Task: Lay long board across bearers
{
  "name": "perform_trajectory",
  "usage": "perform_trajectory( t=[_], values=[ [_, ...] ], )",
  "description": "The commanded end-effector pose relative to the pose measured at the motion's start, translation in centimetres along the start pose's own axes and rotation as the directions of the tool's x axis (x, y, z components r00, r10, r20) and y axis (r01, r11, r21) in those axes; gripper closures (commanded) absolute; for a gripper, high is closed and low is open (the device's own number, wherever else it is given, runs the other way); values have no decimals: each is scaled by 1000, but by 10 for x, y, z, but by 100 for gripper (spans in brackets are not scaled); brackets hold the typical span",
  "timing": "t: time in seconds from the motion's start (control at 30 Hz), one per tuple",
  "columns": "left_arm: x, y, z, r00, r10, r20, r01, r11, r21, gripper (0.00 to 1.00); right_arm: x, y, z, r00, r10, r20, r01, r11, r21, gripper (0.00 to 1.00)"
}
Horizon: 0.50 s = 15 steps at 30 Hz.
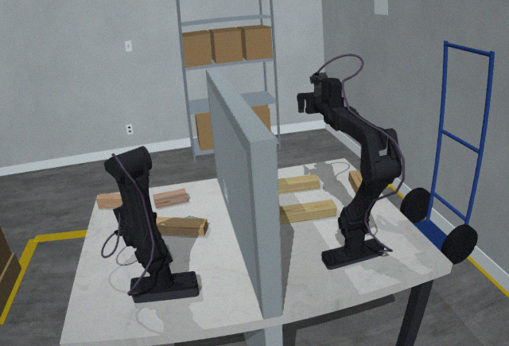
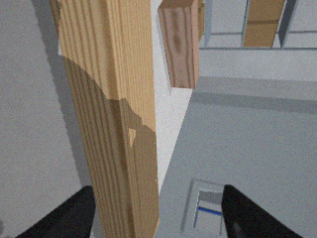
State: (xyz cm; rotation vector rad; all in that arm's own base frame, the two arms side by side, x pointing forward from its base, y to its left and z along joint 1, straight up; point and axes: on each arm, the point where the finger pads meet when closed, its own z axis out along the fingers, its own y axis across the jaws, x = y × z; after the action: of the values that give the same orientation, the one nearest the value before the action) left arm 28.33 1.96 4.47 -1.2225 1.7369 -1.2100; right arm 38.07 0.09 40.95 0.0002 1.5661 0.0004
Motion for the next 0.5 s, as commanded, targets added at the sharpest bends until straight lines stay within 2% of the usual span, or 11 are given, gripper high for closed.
perform_trajectory(
  t=[0.0,0.03,0.33,0.37,0.47],
  values=[
    [3,1,-4,1000,7,-3,-7,1000,-14,35,-28,-6,-9,998,-13,64,12,1000,23,0],
    [4,1,-4,1000,9,-7,-9,1000,-14,23,-28,-6,-9,998,-13,64,12,1000,23,0],
    [5,3,-5,1000,5,-16,-5,1000,-16,23,-28,-6,-9,998,-13,64,12,1000,23,0],
    [-7,-10,1,999,37,-5,-37,999,10,23,-28,-6,-9,998,-13,64,12,1000,23,0],
    [-8,-5,2,1000,27,-15,-27,1000,-12,23,-28,-6,-9,998,-13,64,12,1000,23,0]
  ],
)
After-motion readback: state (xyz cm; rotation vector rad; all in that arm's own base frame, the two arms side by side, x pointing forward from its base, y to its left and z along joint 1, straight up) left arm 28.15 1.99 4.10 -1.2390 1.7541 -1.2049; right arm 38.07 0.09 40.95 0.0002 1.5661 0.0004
